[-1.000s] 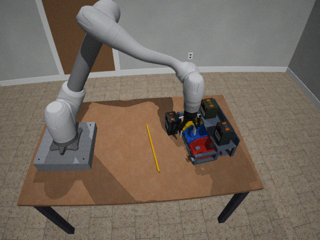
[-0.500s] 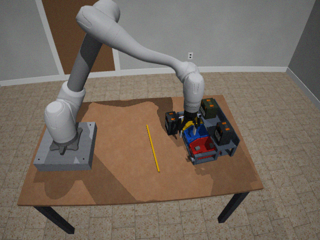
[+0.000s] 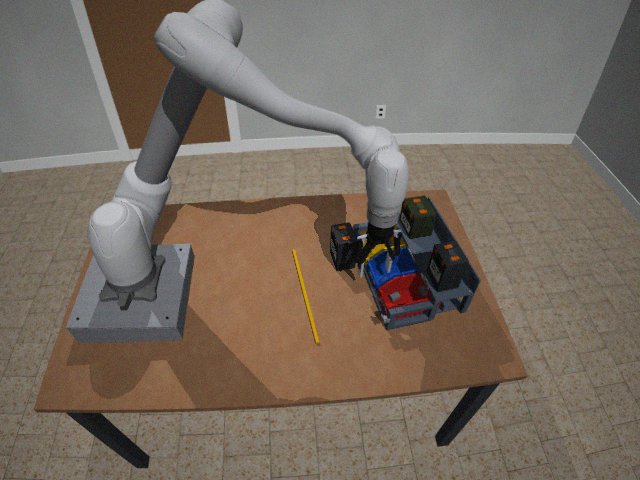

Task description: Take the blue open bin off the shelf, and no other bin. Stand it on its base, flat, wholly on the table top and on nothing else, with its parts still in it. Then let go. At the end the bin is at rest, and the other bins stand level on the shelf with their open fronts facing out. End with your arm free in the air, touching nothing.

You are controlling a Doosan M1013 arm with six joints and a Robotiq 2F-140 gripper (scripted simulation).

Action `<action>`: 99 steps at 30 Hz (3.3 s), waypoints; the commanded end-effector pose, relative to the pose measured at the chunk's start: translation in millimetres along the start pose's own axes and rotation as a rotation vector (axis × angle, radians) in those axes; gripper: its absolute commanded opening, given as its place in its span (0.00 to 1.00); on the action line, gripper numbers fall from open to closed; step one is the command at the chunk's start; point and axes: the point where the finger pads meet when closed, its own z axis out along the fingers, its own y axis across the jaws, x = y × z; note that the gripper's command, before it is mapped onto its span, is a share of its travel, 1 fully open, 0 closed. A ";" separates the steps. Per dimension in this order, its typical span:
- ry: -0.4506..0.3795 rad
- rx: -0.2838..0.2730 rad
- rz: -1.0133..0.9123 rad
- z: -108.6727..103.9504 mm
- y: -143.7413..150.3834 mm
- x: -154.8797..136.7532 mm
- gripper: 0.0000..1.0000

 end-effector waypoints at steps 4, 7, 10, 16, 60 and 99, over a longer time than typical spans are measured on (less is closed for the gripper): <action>0.000 0.000 0.000 0.0 0.1 0.1 0.57; 0.000 0.000 0.000 0.0 0.1 0.1 0.57; 0.000 0.000 0.000 6.0 0.1 0.1 0.57; 0.000 0.000 0.000 10.0 0.1 0.1 0.57; 0.000 0.000 0.000 14.7 0.1 0.1 0.00; 0.000 0.000 0.000 14.6 0.2 0.1 0.00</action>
